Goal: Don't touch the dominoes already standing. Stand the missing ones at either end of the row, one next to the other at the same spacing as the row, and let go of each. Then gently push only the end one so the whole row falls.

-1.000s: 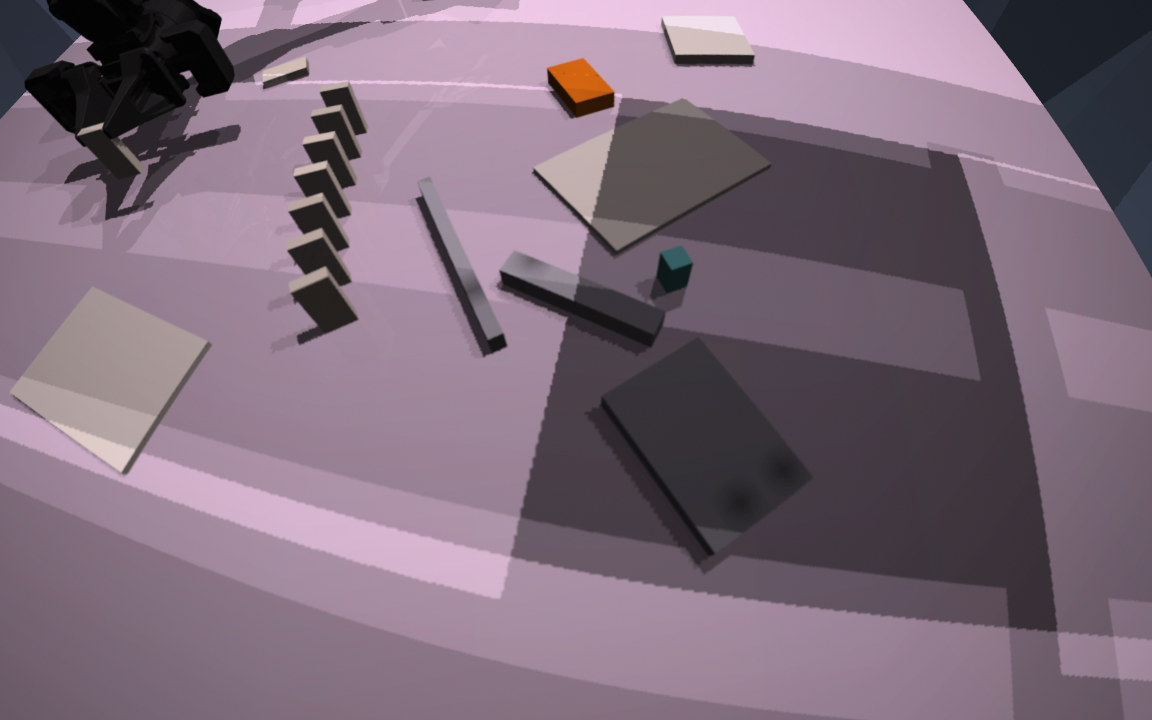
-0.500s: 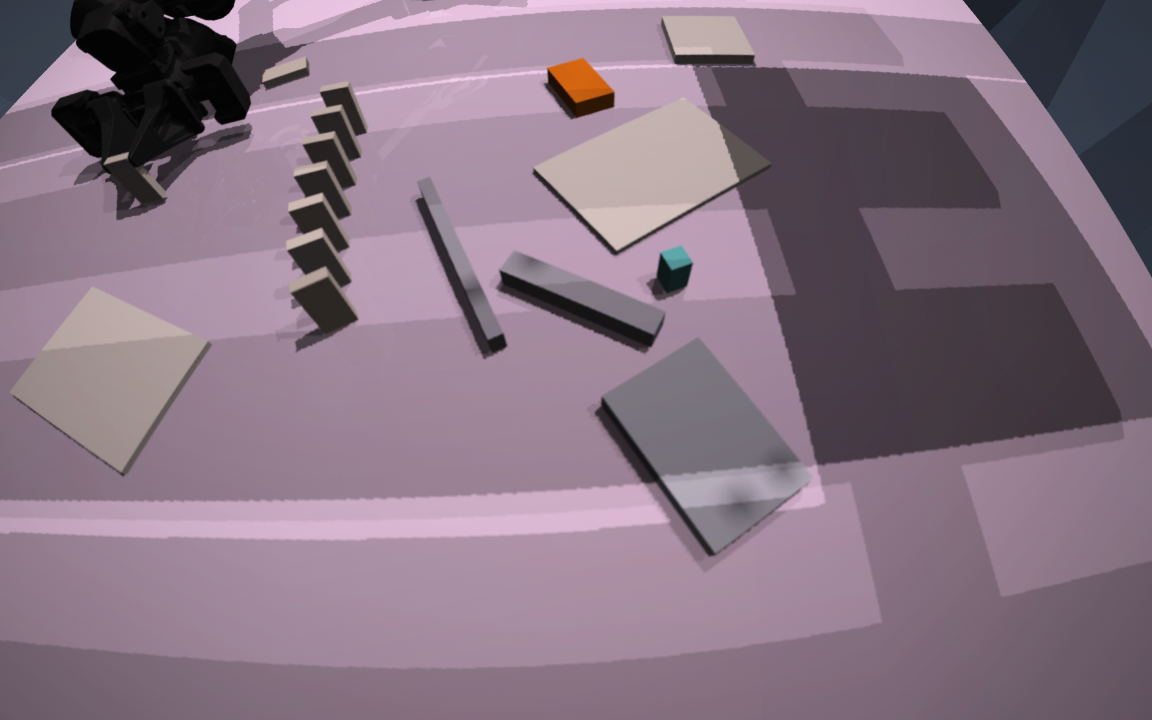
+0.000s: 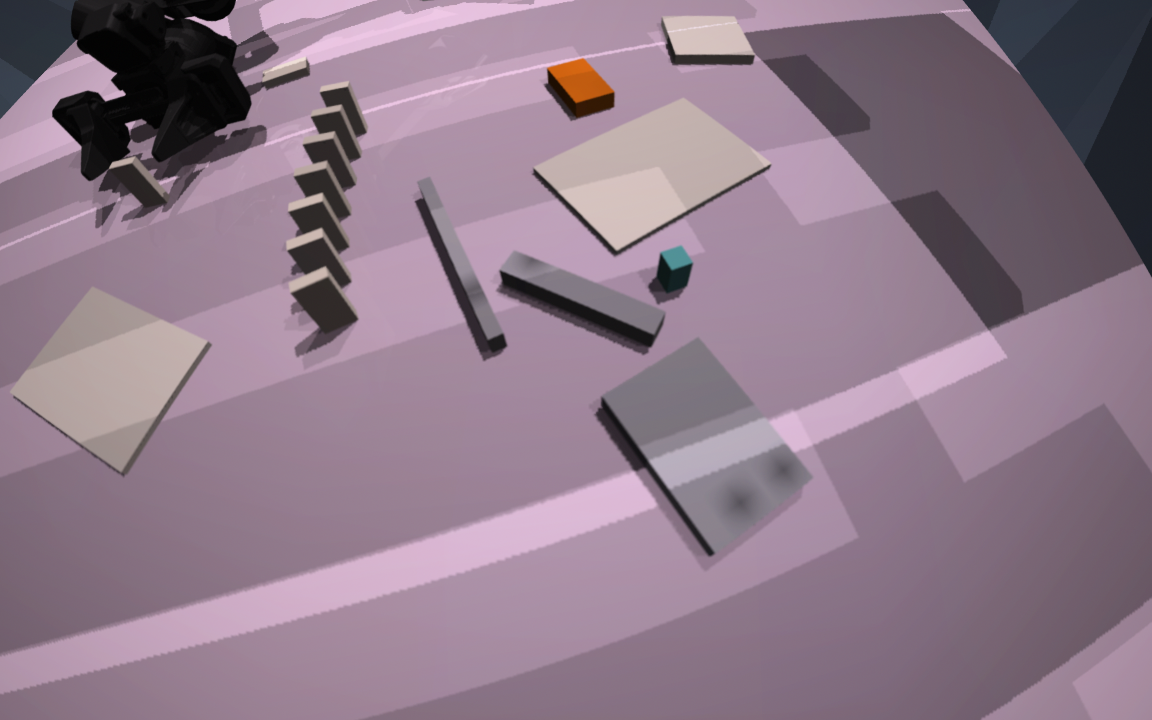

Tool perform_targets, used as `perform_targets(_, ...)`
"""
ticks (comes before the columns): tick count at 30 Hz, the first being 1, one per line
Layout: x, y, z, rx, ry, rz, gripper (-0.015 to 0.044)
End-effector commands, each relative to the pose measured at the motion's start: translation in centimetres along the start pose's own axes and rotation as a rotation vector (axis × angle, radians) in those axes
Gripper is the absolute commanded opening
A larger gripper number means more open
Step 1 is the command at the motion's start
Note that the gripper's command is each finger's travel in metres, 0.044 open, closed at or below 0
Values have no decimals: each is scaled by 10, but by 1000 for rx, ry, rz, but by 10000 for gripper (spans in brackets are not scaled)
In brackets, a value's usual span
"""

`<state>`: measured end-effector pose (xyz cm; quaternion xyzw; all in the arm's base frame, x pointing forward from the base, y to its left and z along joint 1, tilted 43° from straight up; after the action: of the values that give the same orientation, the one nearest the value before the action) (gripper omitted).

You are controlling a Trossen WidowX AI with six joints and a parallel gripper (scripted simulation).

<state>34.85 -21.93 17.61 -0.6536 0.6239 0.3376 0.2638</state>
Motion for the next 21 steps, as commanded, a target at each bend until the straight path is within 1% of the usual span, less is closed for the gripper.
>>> perform_targets(1,0,0,0,-1,7,-3,440)
perform_targets(4,-9,-1,0,-1,6,-3,440)
perform_targets(8,-48,0,3,1,-1,-2,440)
perform_targets(13,-50,-3,2,0,-14,10,440)
perform_targets(16,-49,-22,-2,-5,-78,75,440)
perform_targets(21,-53,-69,-3,-26,-218,275,440)
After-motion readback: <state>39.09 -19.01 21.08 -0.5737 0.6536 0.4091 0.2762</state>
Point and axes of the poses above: the point midway between the two fingers, 35 mm back from their tips, its own y axis back along the fingers, its own z axis across the jaws, x = y × z, the point moved 2 cm from there along y, back along the fingers, and after that the axes turned 4 degrees about -y, right-handed, at the moved point
